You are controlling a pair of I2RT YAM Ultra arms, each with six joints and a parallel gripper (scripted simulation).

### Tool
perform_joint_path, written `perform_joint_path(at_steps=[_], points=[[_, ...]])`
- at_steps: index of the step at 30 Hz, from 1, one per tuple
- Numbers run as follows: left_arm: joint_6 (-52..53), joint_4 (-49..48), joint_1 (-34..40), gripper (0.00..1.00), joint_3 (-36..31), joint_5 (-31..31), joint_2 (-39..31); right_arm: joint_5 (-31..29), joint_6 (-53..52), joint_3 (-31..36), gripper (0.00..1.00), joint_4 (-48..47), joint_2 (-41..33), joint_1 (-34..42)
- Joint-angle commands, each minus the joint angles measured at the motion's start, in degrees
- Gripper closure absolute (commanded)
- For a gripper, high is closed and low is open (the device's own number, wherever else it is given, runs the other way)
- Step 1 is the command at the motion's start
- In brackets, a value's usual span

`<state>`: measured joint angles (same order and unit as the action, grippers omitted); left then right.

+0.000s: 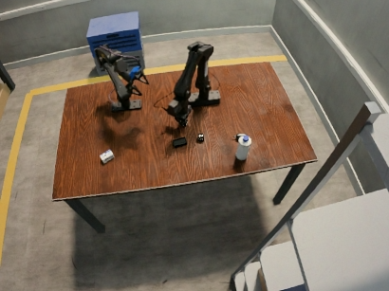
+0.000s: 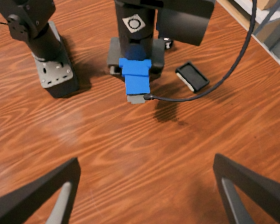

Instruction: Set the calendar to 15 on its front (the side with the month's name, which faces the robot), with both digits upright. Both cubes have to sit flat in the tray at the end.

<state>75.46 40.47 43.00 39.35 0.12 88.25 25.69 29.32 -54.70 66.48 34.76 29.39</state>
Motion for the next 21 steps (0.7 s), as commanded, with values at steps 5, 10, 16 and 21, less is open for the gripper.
perform_joint_path(at_steps=[5,10,16,21], points=[[-0.8,3.8,1.0,0.44,1.5,-0.9,-5.1,1.0,0.4,-1.7,0.0,1.0,1.1,-0.5],[-0.4,6.6,1.0,0.22,3.1,-0.9,-6.4,1.0,0.4,-1.7,0.0,1.0,1.1,-0.5],[-0.5,12.1,1.0,0.0,6.3,-0.9,-8.7,1.0,0.4,-1.7,0.0,1.0,1.1,-0.5],[0.4,17.0,-0.1,0.0,9.9,-0.9,-8.5,1.0,0.4,-1.7,0.0,1.0,1.1,-0.5]])
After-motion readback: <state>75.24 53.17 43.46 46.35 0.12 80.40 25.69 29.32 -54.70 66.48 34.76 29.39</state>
